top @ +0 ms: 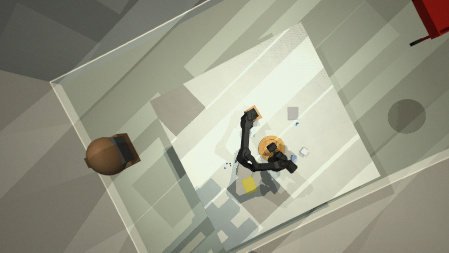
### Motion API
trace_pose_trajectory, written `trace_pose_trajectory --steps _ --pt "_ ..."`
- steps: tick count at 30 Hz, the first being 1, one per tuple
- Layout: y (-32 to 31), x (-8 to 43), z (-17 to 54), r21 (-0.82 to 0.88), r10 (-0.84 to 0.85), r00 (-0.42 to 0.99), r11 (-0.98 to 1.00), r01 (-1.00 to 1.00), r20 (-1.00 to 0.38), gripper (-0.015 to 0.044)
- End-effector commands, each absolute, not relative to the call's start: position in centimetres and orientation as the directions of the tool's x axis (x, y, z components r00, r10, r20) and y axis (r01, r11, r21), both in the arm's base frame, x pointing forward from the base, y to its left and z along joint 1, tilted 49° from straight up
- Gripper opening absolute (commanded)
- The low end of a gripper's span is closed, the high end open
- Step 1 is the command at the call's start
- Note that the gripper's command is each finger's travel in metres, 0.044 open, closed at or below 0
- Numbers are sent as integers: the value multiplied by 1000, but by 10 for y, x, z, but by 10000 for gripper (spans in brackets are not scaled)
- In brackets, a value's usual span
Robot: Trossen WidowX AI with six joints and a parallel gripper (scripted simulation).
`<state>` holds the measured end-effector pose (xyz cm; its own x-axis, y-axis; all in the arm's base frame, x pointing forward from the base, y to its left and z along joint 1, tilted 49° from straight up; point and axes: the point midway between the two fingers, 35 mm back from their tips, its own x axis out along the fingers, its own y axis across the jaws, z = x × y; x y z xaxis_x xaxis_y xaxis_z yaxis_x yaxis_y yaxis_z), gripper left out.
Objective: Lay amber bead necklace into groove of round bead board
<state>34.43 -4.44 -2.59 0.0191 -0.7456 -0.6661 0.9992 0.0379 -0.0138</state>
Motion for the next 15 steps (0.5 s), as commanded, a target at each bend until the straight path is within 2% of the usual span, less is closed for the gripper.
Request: trace_pose_trajectory --steps 1,7,15 --pt "-50 344 -30 -18 -750 18 40 999 -661 310" --pt "-54 343 -34 -19 -750 17 39 999 -661 310" --pt "-52 343 -33 -17 -746 15 36 999 -665 100"
